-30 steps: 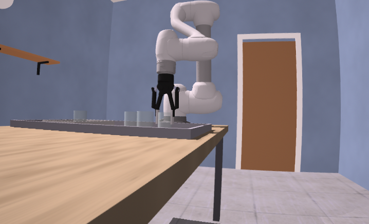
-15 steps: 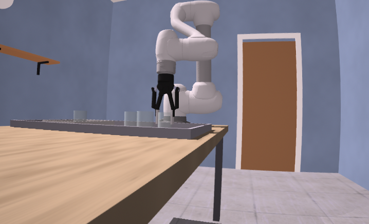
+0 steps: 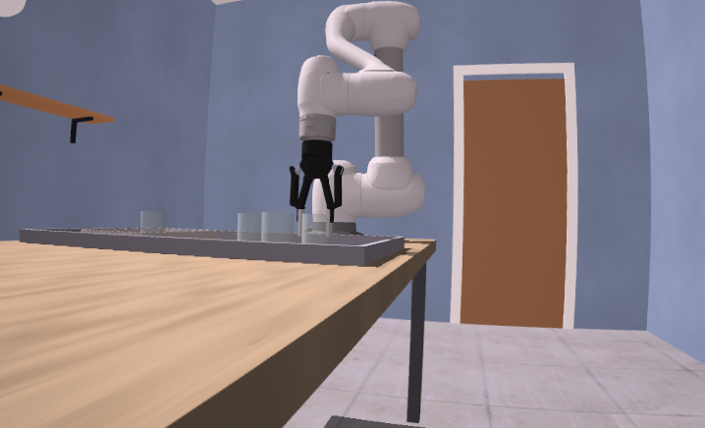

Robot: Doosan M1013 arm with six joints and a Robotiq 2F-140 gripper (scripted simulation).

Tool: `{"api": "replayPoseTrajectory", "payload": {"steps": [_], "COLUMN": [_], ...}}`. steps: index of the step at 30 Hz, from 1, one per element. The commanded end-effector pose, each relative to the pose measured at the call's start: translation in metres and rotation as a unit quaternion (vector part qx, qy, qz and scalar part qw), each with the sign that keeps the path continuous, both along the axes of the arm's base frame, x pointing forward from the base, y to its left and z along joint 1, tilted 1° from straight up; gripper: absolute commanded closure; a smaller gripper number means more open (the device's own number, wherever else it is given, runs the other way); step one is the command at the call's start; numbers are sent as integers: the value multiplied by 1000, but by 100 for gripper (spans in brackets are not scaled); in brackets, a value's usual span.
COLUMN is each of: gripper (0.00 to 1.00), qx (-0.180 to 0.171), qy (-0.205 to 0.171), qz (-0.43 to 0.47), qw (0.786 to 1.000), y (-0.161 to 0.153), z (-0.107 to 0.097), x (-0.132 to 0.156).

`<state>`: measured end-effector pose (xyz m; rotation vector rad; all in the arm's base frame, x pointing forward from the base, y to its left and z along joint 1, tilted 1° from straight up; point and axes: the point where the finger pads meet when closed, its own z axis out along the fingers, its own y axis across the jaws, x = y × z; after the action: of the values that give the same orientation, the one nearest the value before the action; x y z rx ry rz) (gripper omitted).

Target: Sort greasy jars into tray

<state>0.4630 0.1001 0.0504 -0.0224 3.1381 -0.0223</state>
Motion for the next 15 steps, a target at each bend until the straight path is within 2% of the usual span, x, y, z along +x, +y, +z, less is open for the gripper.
{"api": "replayPoseTrajectory", "payload": {"steps": [1,15], "gripper": [100,100], "qx": [-1,-1], "qy": [1,1], "qz": [-3,-3], "qw": [1000,1000], "y": [0,0], "z": [7,41], "x": [-2,-2]}}
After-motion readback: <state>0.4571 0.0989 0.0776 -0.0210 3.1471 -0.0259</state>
